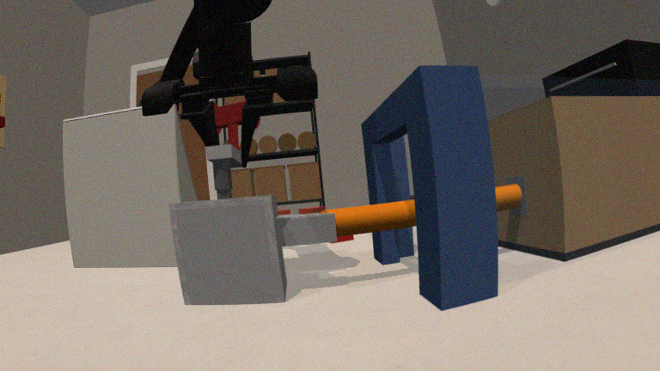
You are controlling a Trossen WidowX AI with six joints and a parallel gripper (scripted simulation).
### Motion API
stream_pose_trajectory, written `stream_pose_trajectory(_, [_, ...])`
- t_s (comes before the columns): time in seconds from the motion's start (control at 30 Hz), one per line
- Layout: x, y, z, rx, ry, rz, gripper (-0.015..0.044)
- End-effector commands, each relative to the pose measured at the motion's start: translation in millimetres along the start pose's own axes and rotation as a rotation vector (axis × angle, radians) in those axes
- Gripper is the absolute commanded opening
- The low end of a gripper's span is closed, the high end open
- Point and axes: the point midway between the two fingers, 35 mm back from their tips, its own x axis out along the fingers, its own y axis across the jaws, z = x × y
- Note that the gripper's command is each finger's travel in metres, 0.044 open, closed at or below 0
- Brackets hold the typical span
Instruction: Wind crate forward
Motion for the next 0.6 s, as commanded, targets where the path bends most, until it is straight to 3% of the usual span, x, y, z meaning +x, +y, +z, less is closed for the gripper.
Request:
stream_pose_trajectory(0.0, [0.8,-0.7,-0.4,0.006,-0.001,-0.004,0.0000])
stream_pose_trajectory(0.57, [3.9,-1.1,-2.1,0.005,-0.001,-0.004,0.0000])
